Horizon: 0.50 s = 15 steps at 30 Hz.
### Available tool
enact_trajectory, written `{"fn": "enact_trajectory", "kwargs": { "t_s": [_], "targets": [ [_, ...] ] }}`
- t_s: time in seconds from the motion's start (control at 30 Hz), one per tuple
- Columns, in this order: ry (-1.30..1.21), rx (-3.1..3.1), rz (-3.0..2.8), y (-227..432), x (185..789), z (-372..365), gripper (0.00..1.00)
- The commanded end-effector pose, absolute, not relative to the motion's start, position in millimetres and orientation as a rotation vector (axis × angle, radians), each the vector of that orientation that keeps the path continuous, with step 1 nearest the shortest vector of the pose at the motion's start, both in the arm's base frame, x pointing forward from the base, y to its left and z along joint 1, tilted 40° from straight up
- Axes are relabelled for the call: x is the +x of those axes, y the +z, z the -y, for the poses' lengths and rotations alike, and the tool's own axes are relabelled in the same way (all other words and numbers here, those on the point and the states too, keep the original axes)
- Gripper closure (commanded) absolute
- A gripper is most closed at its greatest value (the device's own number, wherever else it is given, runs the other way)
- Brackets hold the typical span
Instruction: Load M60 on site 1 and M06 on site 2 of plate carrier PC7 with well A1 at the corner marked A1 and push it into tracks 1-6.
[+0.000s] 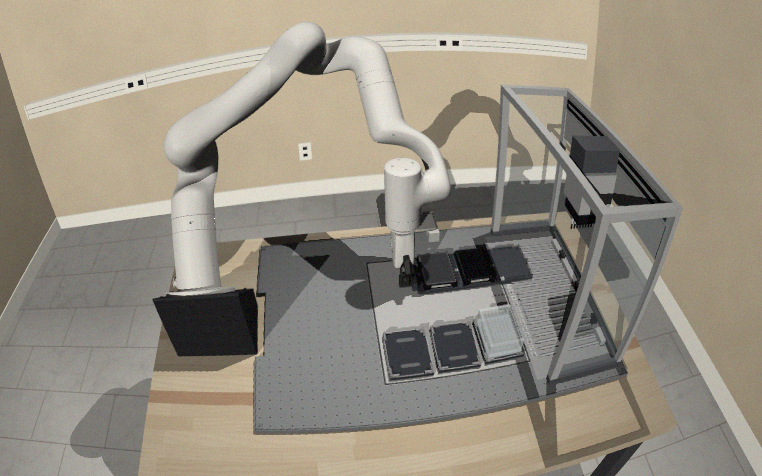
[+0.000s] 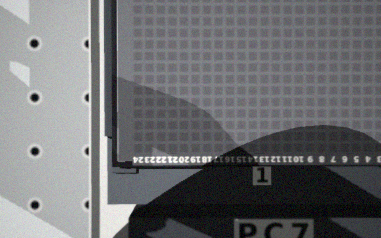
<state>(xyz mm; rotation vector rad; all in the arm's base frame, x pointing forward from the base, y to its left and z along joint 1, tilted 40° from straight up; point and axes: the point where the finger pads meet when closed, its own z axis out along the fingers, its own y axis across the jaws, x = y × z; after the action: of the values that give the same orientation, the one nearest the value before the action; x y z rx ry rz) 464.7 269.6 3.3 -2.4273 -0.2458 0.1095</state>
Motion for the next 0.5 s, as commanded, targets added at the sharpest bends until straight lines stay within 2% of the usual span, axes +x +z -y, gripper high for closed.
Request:
{"fn": "enact_trajectory", "kwargs": {
  "t_s": [0.0, 0.47],
  "targets": [
    [0.107, -2.427, 0.246, 4, 470, -270, 0.18],
    [0.107, -2.427, 0.246, 4, 482, -273, 0.18]
  ]
}}
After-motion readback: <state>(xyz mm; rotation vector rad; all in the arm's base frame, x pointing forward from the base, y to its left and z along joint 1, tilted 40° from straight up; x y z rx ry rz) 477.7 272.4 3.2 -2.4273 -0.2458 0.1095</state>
